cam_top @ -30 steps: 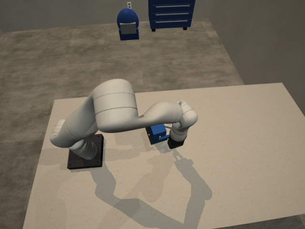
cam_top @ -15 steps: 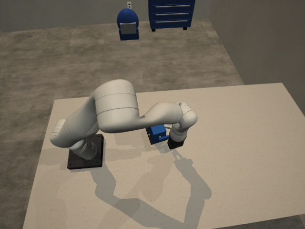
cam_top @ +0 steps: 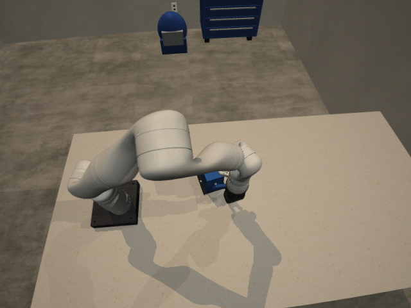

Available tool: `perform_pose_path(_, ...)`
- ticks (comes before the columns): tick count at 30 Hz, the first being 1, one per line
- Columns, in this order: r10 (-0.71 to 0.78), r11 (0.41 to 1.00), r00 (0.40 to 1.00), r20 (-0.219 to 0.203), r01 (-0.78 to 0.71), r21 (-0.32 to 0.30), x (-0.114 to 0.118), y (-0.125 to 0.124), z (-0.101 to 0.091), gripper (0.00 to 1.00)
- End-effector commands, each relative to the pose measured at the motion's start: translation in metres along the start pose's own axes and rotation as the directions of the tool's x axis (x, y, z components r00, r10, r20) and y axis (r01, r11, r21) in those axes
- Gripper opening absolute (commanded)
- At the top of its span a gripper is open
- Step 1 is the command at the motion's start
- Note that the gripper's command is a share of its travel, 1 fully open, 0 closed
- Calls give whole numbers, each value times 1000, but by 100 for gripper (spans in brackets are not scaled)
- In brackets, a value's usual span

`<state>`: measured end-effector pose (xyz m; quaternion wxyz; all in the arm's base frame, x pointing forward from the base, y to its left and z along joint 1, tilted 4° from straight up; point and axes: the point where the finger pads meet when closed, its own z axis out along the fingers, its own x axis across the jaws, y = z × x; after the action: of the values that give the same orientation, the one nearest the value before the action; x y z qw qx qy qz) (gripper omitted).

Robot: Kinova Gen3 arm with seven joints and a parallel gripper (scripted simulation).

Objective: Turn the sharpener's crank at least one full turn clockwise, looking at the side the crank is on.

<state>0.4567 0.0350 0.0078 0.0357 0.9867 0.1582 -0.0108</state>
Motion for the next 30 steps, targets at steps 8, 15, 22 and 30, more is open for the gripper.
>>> perform_pose_path(8, 0, 1000, 1000, 3, 0, 1, -13, 0, 16, 0)
perform_pose_path(15, 0, 1000, 1000, 3, 0, 1, -24, 0, 22, 0)
perform_pose_path(22, 0, 1000, 1000, 3, 0, 1, -35, 0, 26, 0)
perform_pose_path(30, 0, 1000, 1000, 3, 0, 1, -40, 0, 26, 0)
